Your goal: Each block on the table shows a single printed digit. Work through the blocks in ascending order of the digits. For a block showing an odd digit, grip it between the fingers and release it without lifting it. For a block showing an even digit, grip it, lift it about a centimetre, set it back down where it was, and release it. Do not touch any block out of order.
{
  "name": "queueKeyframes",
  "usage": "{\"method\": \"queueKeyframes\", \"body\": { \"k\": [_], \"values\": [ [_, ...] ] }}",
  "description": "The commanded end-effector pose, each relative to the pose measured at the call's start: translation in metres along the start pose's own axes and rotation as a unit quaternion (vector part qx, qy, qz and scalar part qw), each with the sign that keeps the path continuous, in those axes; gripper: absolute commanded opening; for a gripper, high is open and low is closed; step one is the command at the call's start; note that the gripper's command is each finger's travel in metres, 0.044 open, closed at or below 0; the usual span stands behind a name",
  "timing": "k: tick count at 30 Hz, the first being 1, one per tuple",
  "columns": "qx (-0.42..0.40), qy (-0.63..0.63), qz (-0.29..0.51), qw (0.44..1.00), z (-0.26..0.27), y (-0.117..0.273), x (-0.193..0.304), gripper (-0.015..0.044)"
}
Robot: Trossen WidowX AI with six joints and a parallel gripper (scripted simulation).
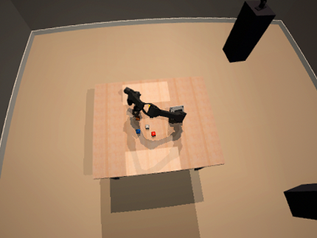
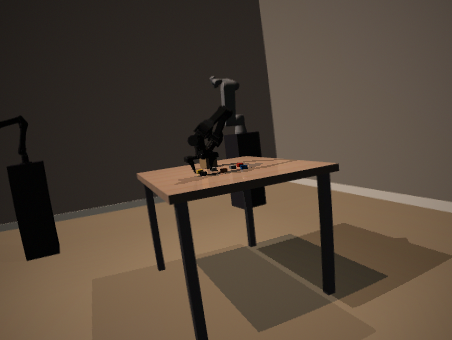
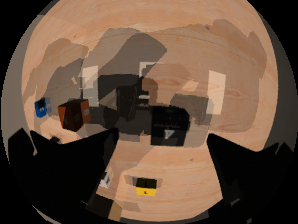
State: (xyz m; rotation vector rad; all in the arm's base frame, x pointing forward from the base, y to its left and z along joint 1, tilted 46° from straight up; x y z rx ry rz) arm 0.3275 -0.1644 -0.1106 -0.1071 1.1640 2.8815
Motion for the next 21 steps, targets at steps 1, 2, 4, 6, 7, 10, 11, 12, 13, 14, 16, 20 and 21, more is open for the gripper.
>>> {"method": "queueKeyframes", "body": {
  "k": [1, 2, 4, 6, 7, 10, 11, 12, 13, 14, 16, 20, 21],
  "values": [
    [0.006, 0.004, -0.008, 1.0, -0.002, 0.027, -0.001, 0.04],
    [0.006, 0.004, -0.008, 1.0, -0.002, 0.027, -0.001, 0.04],
    [0.006, 0.004, -0.008, 1.0, -0.002, 0.027, -0.001, 0.04],
    [0.007, 0.004, -0.008, 1.0, -0.002, 0.037, -0.002, 0.0348],
    [0.008, 0.004, -0.007, 1.0, -0.003, 0.05, -0.002, 0.0321],
    [0.008, 0.003, -0.007, 1.0, -0.002, 0.097, -0.001, 0.0242],
    [0.008, 0.003, -0.007, 1.0, -0.001, 0.105, 0.0, 0.0216],
    [0.008, 0.003, -0.007, 1.0, -0.001, 0.108, 0.0, 0.019],
    [0.008, 0.003, -0.007, 1.0, -0.001, 0.108, 0.0, 0.0164],
    [0.008, 0.003, -0.007, 1.0, -0.001, 0.108, 0.0, 0.0138],
    [0.008, 0.003, -0.007, 1.0, -0.001, 0.108, 0.0, 0.012],
    [0.008, 0.003, -0.007, 1.0, -0.001, 0.108, 0.0, 0.012],
    [0.008, 0.003, -0.007, 1.0, -0.001, 0.108, 0.0, 0.012]
  ]
}}
Point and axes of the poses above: the point midway between the two fingers, 35 mm back from their tips, its own y axis back along the fingers, its own z axis across the jaws, x = y × z, the point moved 8 cm from there along y, back along the fingers, and after that the axes turned 9 degrees about y, right-handed, at the moved point
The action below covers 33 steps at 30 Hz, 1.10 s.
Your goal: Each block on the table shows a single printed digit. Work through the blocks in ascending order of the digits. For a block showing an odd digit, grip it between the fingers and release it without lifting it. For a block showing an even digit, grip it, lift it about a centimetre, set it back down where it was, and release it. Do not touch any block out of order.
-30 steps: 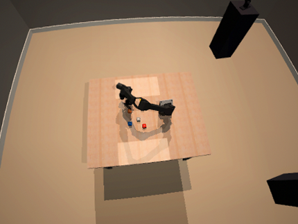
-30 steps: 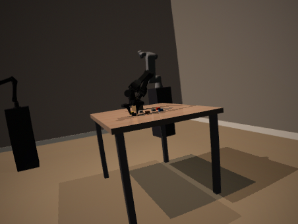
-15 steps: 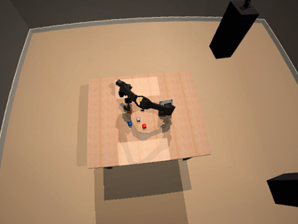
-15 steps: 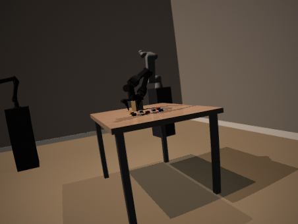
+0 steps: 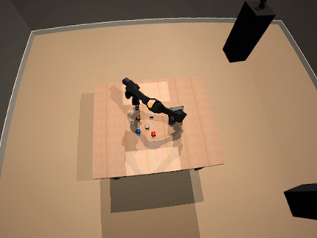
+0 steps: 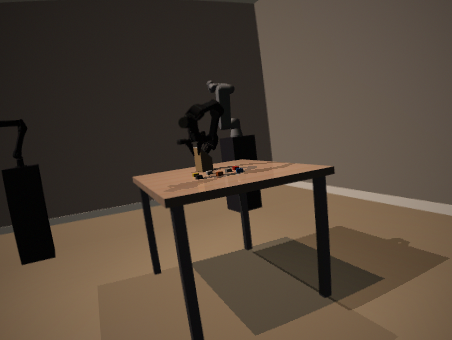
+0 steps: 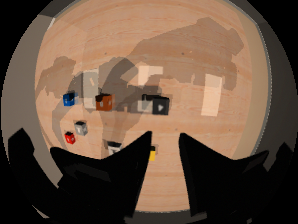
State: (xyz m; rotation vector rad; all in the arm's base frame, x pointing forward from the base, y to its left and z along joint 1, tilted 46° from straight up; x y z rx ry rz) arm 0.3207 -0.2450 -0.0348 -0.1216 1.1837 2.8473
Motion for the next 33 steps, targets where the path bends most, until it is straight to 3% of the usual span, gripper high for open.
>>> {"method": "queueKeyframes", "body": {
  "k": [1, 18, 22, 24, 28, 33],
  "values": [
    [-0.002, 0.003, 0.006, 1.0, 0.0, -0.003, 0.0, 0.012],
    [-0.006, 0.0, 0.008, 1.0, 0.12, -0.001, 0.092, 0.012],
    [-0.006, 0.0, 0.008, 1.0, 0.125, -0.002, 0.097, 0.012],
    [-0.005, 0.0, 0.008, 1.0, 0.124, -0.013, 0.096, 0.0172],
    [-0.007, 0.0, 0.008, 1.0, 0.125, -0.074, 0.097, 0.0278],
    [-0.008, 0.0, 0.008, 1.0, 0.126, -0.084, 0.098, 0.04]
  ]
}}
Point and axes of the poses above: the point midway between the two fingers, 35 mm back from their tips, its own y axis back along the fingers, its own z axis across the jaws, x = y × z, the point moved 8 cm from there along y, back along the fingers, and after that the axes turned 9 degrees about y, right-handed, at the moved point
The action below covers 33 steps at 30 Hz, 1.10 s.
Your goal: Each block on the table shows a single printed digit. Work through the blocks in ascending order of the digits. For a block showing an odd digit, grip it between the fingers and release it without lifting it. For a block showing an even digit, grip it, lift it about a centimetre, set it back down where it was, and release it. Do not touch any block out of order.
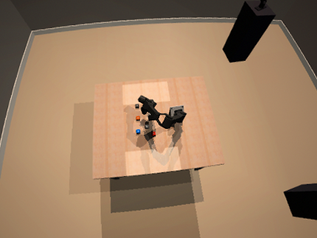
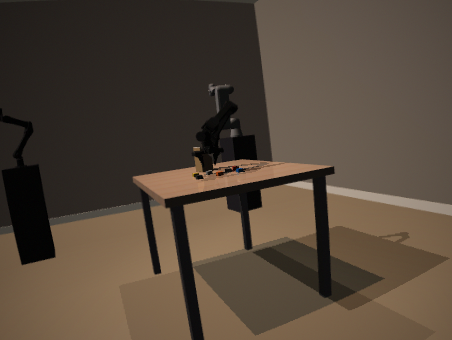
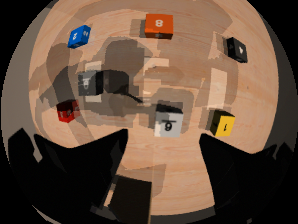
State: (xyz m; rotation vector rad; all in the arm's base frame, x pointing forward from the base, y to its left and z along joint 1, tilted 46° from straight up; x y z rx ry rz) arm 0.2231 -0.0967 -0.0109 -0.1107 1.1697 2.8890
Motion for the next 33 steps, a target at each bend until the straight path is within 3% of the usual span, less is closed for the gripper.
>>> {"method": "queueKeyframes", "body": {
  "k": [1, 26, 33],
  "values": [
    [0.002, -0.002, -0.009, 1.0, -0.001, -0.004, 0.0, 0.04],
    [0.001, -0.002, -0.009, 1.0, 0.0, -0.041, 0.0, 0.04],
    [0.001, -0.002, -0.009, 1.0, 0.0, -0.041, 0.0, 0.0216]
  ]
}}
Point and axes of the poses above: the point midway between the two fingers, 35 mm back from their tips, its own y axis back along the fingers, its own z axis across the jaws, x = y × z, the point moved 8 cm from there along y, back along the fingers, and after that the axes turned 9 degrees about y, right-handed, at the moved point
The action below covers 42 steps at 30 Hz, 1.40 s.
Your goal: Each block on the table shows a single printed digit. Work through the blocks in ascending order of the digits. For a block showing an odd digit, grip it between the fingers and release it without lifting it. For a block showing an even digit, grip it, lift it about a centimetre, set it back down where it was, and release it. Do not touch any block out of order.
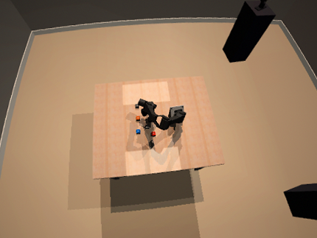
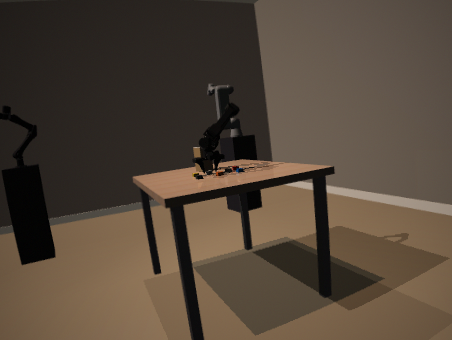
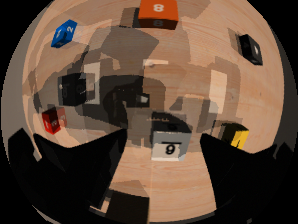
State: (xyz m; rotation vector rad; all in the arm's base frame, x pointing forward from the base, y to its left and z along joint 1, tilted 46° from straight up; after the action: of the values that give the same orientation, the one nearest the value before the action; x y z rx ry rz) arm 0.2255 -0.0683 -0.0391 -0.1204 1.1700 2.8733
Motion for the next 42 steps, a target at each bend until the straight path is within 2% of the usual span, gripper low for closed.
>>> {"method": "queueKeyframes", "body": {
  "k": [1, 4, 42],
  "values": [
    [-0.001, -0.003, -0.001, 1.0, 0.0001, -0.0005, 0.0001, 0.019],
    [-0.001, -0.003, -0.001, 1.0, 0.0001, -0.0005, 0.0001, 0.012],
    [-0.001, -0.003, -0.001, 1.0, 0.0001, -0.0005, 0.0001, 0.012]
  ]
}}
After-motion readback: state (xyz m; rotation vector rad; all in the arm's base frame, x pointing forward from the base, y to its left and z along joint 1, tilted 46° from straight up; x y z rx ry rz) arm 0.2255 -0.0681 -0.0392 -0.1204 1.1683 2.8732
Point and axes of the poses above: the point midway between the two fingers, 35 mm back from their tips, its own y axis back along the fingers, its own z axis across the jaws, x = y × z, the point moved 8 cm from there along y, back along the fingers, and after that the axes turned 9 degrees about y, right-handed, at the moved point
